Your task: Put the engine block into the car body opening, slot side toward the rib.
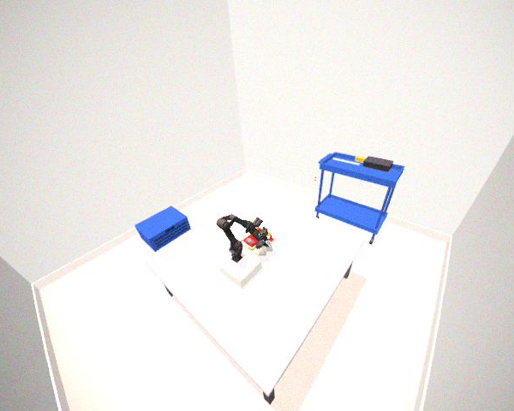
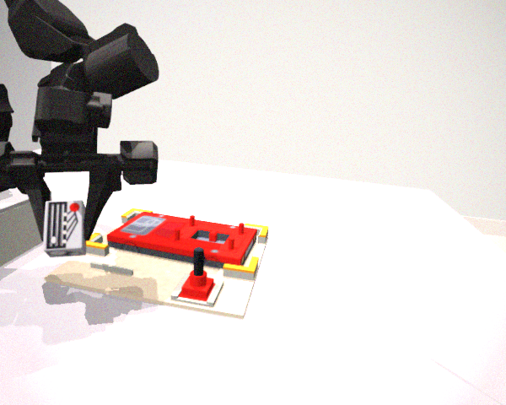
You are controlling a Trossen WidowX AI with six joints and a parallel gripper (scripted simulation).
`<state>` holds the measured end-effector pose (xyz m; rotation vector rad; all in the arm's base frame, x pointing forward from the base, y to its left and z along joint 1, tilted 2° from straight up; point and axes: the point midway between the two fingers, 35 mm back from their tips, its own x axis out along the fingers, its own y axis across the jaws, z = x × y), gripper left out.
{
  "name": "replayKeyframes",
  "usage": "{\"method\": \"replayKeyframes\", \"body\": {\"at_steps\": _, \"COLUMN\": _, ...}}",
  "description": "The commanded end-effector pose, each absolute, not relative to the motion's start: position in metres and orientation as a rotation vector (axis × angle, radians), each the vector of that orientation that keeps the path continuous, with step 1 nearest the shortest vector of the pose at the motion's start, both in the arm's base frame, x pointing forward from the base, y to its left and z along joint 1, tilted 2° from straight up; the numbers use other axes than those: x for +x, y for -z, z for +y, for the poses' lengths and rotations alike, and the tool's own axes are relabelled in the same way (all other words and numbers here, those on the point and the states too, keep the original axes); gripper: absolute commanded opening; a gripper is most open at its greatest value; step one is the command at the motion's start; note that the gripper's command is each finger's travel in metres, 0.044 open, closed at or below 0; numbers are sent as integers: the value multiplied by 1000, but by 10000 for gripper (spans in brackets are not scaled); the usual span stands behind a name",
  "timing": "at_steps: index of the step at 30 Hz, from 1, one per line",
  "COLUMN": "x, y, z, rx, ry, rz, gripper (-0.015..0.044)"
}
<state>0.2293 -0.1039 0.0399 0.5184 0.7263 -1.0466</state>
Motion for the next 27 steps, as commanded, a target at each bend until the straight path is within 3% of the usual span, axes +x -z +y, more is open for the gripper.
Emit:
{"method": "replayKeyframes", "body": {"at_steps": 1, "x": 227, "y": -31, "z": -104, "rx": 516, "ry": 1056, "rz": 730, "gripper": 0}}
{"method": "replayKeyframes", "body": {"at_steps": 27, "x": 228, "y": 8, "z": -103, "rx": 516, "ry": 1056, "rz": 731, "gripper": 0}}
